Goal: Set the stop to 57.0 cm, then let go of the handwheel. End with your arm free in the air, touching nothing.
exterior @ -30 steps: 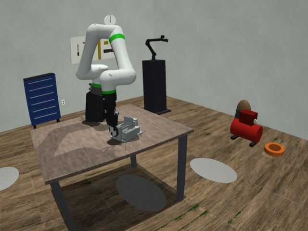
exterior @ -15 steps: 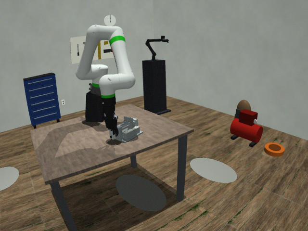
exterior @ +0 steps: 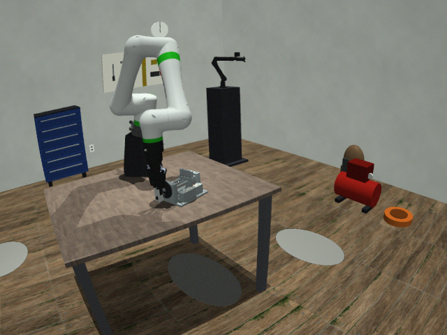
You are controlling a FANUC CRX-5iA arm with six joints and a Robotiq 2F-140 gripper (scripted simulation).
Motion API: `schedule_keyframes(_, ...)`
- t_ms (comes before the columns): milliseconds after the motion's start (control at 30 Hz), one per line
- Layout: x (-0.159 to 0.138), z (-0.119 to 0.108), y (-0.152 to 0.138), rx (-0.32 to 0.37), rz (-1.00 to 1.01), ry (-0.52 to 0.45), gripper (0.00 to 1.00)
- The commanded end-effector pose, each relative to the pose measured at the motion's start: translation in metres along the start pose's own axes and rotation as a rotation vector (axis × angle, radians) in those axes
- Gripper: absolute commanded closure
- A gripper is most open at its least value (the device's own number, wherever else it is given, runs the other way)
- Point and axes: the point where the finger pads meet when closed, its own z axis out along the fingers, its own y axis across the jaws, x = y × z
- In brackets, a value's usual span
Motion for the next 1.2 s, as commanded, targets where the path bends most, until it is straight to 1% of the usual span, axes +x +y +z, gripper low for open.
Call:
schedule_keyframes(0,0.0,-0.003,0.006,0.0,0.0,0.0,0.96)
schedule_keyframes(333,0.0,-0.016,0.019,0.0,0.0,0.0,0.96)
schedule_keyframes(467,0.0,-0.02,0.02,0.0,0.0,0.0,0.96)
schedule_keyframes(667,0.0,-0.031,0.022,0.0,0.0,0.0,0.96)
schedule_keyframes(967,0.0,-0.053,0.012,0.0,0.0,0.0,0.96)
schedule_keyframes(1033,0.0,-0.053,0.012,0.0,0.0,0.0,0.96)
schedule_keyframes(1167,0.0,-0.059,0.003,0.0,0.0,0.0,0.96)
